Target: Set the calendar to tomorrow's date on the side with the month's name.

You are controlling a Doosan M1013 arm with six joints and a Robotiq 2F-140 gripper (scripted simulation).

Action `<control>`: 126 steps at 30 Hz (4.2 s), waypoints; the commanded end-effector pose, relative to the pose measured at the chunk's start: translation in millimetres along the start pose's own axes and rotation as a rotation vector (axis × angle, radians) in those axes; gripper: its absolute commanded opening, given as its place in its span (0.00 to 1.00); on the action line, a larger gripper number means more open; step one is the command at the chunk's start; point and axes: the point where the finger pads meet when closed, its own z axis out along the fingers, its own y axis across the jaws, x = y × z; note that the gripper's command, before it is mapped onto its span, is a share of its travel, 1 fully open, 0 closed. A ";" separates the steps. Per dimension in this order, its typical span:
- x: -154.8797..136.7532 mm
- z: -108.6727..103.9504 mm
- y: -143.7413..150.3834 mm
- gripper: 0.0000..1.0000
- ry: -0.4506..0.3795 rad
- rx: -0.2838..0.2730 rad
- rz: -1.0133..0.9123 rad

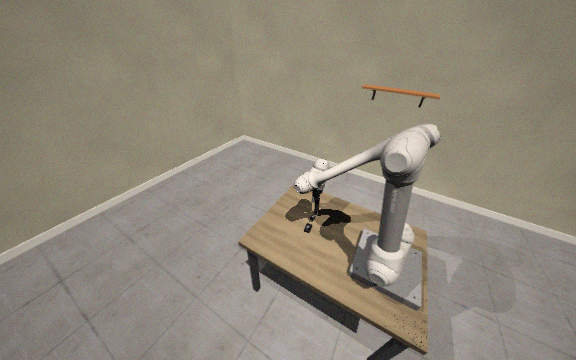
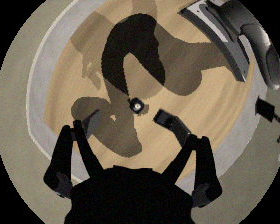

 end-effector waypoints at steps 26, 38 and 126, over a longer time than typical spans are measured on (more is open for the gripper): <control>-0.1 -2.1 0.1 0.28 0.006 0.010 0.622; -0.1 -2.1 0.1 0.28 0.006 0.010 0.622; 0.0 49.9 0.2 0.28 0.006 0.011 0.622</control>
